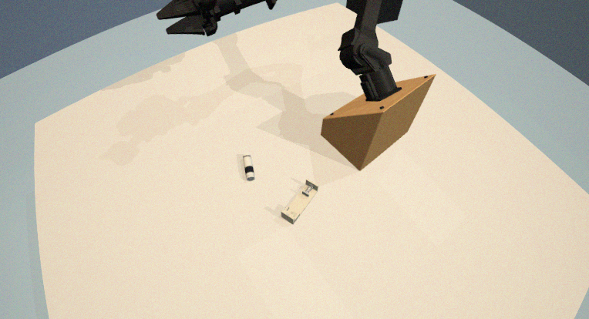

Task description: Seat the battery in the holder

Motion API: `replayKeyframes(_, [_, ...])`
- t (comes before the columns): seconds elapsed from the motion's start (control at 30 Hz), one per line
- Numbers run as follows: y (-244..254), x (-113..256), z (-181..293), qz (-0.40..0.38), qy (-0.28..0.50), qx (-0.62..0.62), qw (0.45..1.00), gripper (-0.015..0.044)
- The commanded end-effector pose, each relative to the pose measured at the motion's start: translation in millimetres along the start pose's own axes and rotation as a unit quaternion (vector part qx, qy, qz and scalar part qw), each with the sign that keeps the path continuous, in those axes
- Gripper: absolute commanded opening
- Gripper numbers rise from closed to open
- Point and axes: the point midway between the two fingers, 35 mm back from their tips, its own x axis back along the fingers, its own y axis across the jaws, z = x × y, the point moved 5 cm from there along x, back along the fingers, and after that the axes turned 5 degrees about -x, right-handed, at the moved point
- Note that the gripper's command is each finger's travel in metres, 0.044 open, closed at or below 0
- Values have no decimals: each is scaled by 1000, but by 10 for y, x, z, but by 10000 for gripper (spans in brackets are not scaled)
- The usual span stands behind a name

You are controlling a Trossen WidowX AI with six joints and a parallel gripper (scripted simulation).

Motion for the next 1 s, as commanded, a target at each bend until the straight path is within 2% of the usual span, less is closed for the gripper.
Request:
replayKeyframes(0.0, [-2, -8, 11, 2, 3, -4, 1000, 374])
replayKeyframes(0.1, [-35, -119, 173, 27, 47, -56, 997, 295])
replayKeyframes(0.2, [-96, -305, 540, 95, 131, -156, 974, 220])
replayKeyframes(0.3, [-157, -433, 966, 192, 205, -245, 928, 220])
replayKeyframes(0.43, [-225, -495, 1434, 329, 246, -333, 849, 220])
replayKeyframes(0.63, [-292, -464, 1907, 484, 233, -378, 754, 220])
replayKeyframes(0.83, [-353, -361, 2324, 622, 153, -372, 672, 220])
replayKeyframes(0.97, [-368, -325, 2432, 654, 117, -362, 654, 220])
